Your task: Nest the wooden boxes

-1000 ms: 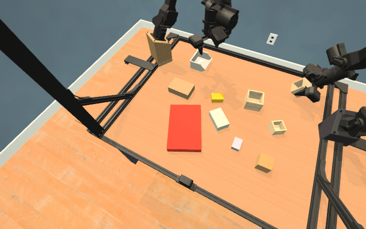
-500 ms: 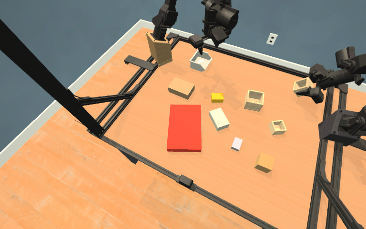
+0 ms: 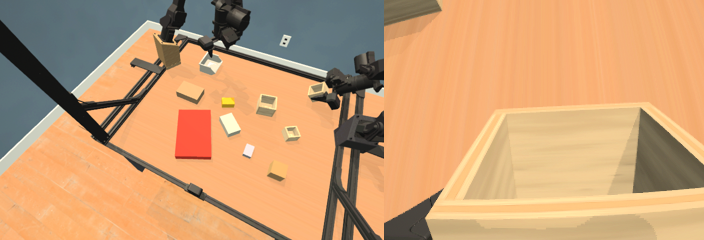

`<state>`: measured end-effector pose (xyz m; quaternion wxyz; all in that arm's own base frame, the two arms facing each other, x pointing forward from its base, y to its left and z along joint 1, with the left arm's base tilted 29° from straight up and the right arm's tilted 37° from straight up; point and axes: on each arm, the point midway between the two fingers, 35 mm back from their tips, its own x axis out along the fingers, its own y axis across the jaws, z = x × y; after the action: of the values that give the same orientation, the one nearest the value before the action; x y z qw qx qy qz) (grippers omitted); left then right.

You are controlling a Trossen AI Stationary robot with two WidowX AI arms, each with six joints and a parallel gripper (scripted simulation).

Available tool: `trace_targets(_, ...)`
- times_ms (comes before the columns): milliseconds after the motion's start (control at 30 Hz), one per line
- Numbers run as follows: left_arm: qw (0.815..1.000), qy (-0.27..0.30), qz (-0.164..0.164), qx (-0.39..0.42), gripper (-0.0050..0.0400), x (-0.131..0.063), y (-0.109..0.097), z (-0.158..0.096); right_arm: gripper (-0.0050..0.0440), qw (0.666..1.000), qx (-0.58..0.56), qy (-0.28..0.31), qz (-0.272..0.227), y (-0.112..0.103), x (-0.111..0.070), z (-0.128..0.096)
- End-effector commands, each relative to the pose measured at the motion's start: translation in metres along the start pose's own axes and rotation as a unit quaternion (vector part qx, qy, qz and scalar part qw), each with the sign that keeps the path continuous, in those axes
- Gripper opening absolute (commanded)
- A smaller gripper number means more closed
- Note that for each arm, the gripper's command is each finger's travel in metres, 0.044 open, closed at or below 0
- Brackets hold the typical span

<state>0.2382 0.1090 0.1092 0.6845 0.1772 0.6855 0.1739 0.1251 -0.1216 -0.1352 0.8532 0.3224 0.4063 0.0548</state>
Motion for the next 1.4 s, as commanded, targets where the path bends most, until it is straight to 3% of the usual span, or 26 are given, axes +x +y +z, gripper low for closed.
trace_targets(0,1.0,0.0,-0.002,-0.002,0.04,0.0,0.0,0.0,0.024,1.0,0.0,-0.003,0.002,0.001,0.0,0.0)
trace_targets(233,1.0,0.0,-0.002,-0.002,0.04,0.0,0.0,0.0,0.04,1.0,0.0,-0.003,0.002,0.001,0.0,0.0)
trace_targets(800,1.0,0.0,-0.002,-0.002,0.04,0.0,0.0,0.0,0.04,1.0,0.001,0.005,0.002,0.001,0.0,-0.001)
trace_targets(933,1.0,0.0,-0.002,-0.002,0.04,0.0,0.0,0.0,0.04,0.991,-0.007,0.134,-0.01,-0.015,-0.009,0.002)
trace_targets(1067,1.0,0.0,-0.002,-0.002,0.04,0.0,0.0,0.0,0.04,0.978,-0.008,0.207,-0.012,-0.017,-0.018,0.004)
trace_targets(1133,1.0,0.0,-0.002,-0.002,0.04,0.0,0.0,0.0,0.04,0.978,-0.008,0.207,-0.012,-0.017,-0.018,0.004)
trace_targets(1200,1.0,0.0,-0.002,-0.002,0.04,0.0,0.0,0.0,0.04,0.962,-0.015,0.271,-0.021,-0.02,-0.03,0.01)
trace_targets(1367,1.0,0.0,-0.002,-0.002,0.04,0.0,0.0,0.0,0.04,0.938,-0.004,0.346,-0.004,-0.008,-0.048,0.01)
